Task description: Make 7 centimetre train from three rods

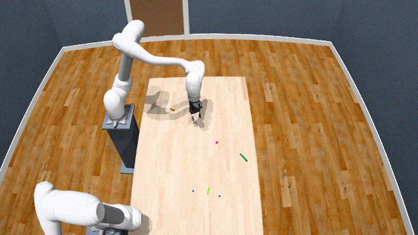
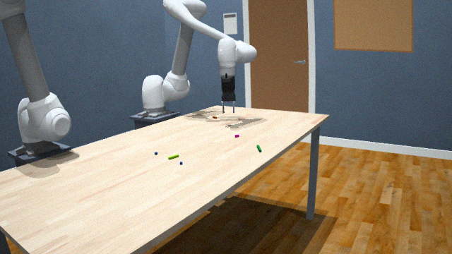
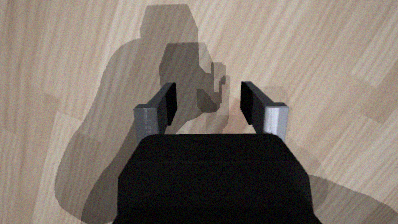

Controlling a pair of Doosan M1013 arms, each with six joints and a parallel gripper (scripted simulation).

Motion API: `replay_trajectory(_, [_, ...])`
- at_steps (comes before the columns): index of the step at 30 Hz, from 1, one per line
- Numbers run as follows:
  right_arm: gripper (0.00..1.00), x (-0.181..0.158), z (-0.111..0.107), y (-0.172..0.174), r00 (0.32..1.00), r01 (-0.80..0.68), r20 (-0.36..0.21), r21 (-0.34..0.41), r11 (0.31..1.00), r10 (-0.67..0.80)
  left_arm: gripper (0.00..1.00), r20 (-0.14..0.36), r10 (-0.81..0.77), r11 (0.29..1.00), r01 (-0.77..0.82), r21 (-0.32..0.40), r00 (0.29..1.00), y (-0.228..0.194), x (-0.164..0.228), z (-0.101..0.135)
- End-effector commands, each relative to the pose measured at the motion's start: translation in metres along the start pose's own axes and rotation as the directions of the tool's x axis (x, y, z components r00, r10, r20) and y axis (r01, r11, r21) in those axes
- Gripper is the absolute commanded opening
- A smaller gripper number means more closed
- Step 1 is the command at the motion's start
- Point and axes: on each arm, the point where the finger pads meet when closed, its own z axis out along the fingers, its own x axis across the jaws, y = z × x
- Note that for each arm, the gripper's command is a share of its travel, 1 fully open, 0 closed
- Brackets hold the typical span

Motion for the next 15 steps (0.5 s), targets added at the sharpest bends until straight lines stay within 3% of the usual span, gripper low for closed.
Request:
replay_trajectory(1, [1.00,0.000,0.000,0.000,1.000,0.000,0.000,-0.001,1.000,0.000,1.00,0.002,-0.064,0.998,0.064,-0.006,0.998,-0.041,-0.012,0.001])
replay_trajectory(4, [1.00,0.000,0.000,0.000,1.000,0.000,0.000,-0.001,1.000,0.000,1.00,0.002,-0.077,0.997,0.077,-0.006,0.997,-0.050,-0.013,0.002])
replay_trajectory(5, [1.00,0.000,0.000,0.000,1.000,0.000,0.000,-0.001,1.000,0.000,1.00,0.002,-0.116,0.993,0.116,-0.005,0.993,-0.076,-0.017,0.003])
replay_trajectory(15, [1.00,0.000,0.000,0.000,1.000,0.000,0.000,-0.001,1.000,0.000,1.00,0.003,-0.240,0.971,0.240,-0.005,0.971,-0.162,-0.022,0.011])
